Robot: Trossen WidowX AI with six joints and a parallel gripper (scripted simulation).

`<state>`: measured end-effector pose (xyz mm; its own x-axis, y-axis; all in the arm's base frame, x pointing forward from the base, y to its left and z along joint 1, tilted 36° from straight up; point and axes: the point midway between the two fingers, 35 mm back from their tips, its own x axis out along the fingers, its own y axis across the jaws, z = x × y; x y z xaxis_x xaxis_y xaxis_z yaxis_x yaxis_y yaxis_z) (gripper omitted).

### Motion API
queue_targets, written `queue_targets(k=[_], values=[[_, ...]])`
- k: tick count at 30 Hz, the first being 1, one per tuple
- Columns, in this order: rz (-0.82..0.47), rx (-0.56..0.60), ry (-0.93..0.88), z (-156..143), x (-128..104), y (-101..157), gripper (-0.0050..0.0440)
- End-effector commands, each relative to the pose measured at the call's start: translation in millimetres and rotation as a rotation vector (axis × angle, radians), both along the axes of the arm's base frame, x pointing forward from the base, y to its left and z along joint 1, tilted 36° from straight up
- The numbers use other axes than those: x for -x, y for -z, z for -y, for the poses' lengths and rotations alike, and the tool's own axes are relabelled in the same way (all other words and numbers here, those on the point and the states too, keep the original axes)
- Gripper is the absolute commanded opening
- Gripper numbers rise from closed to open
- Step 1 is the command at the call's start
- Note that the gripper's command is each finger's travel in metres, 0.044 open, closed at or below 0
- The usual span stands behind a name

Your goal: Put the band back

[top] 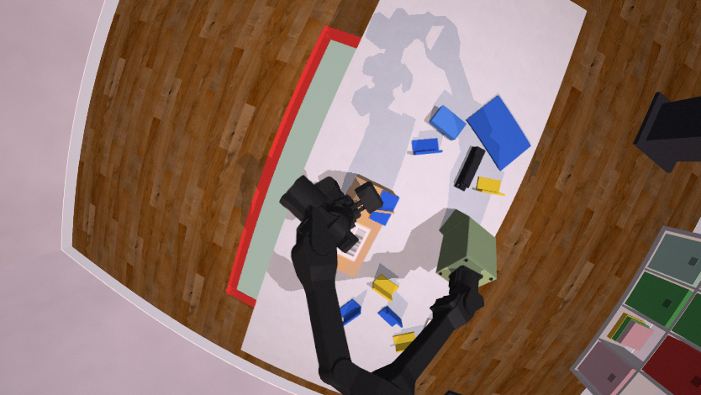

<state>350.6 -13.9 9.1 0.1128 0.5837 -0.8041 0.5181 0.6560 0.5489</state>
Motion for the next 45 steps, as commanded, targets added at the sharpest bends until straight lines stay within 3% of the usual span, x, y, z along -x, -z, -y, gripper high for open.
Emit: queue_targets(k=[1, 14, 45], values=[[-0.007, 0.017, 0.005, 15, -1, 11, 0.0], [-0.007, 0.015, 0.004, 40, 0, 29, 0.0], [-0.007, 0.015, 0.004, 40, 0, 29, 0.0]])
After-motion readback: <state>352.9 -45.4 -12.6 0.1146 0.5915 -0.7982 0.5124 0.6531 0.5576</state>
